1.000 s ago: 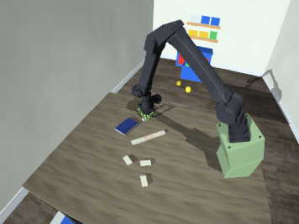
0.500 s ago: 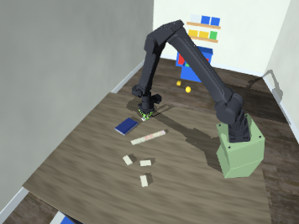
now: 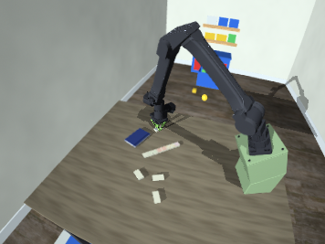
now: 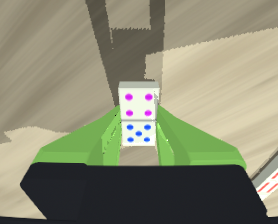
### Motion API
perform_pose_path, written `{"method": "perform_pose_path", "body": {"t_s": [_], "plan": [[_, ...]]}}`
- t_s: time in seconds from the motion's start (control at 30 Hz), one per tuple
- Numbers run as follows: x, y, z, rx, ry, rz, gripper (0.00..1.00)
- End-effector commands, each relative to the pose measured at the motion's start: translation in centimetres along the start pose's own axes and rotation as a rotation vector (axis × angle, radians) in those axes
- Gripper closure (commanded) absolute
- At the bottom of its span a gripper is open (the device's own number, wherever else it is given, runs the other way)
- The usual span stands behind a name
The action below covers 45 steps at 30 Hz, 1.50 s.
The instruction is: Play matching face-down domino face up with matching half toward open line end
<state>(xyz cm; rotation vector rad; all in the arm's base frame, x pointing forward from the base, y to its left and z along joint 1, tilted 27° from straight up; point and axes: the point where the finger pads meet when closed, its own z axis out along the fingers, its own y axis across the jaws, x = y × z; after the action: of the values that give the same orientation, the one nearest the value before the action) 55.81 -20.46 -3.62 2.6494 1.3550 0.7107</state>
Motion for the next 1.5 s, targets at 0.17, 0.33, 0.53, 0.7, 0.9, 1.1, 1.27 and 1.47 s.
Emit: {"method": "perform_pose_path", "body": {"t_s": [0.17,0.33,0.53,0.7,0.9,1.1,1.27,1.47], "plan": [[0.7,1.6,-0.5,-0.027,0.008,-0.001,0.79],[0.9,1.9,-0.5,-0.031,0.009,-0.002,0.79],[0.2,0.7,-0.4,-0.014,0.003,-0.001,0.79],[0.7,1.4,-0.5,-0.025,0.007,-0.001,0.79],[0.9,1.9,-0.5,-0.032,0.010,-0.002,0.79],[0.2,0.7,-0.4,-0.014,0.003,-0.001,0.79],[0.7,1.4,-0.5,-0.025,0.007,-0.001,0.79],[0.9,1.9,-0.5,-0.032,0.010,-0.002,0.79]]}}
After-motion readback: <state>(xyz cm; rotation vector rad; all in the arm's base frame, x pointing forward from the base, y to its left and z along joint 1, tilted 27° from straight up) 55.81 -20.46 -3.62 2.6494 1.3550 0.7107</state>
